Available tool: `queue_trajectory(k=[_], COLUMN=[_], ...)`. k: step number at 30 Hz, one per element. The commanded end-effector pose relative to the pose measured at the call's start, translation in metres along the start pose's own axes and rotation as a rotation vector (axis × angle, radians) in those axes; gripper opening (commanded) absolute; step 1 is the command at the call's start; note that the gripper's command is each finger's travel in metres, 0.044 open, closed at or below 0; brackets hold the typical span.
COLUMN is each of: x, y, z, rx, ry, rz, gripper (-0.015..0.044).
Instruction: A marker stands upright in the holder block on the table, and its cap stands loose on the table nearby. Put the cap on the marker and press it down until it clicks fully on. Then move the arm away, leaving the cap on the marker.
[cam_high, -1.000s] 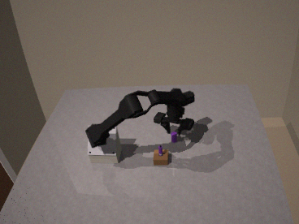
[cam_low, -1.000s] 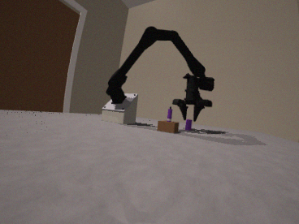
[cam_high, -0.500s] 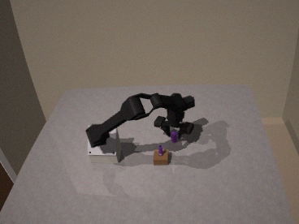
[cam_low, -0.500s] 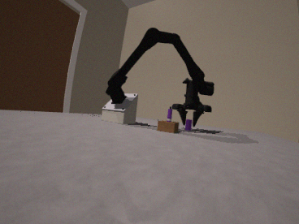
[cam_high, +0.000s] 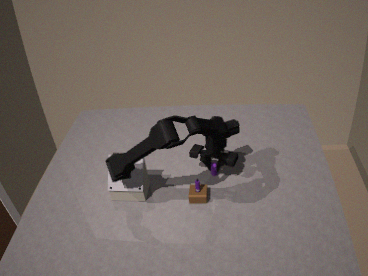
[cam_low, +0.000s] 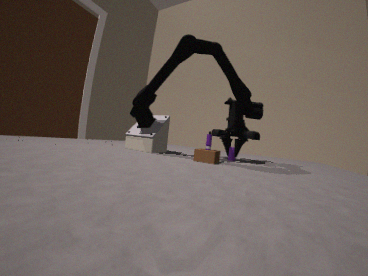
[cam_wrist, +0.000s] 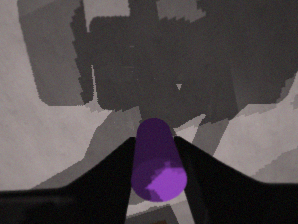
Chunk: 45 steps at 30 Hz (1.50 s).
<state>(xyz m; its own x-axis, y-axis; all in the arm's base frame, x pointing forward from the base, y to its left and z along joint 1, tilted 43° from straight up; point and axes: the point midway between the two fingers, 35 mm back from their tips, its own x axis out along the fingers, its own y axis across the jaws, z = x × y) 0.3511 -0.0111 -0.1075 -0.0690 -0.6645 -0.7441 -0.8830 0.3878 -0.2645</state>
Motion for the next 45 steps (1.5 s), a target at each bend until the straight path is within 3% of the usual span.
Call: queue_trajectory(k=[1, 3, 26, 45], x=[0.000, -0.004, -0.061, -0.086], y=[0.000, -0.001, 0.000, -0.005], z=[0.000, 0.001, 0.000, -0.053], rx=[-0.001, 0.013, -0.003, -0.005], ry=[0.001, -0.008, 0.000, 0.001], rz=[-0.002, -0.008, 0.000, 0.000], gripper=[0.0049, 0.0000, 0.0000, 0.0000])
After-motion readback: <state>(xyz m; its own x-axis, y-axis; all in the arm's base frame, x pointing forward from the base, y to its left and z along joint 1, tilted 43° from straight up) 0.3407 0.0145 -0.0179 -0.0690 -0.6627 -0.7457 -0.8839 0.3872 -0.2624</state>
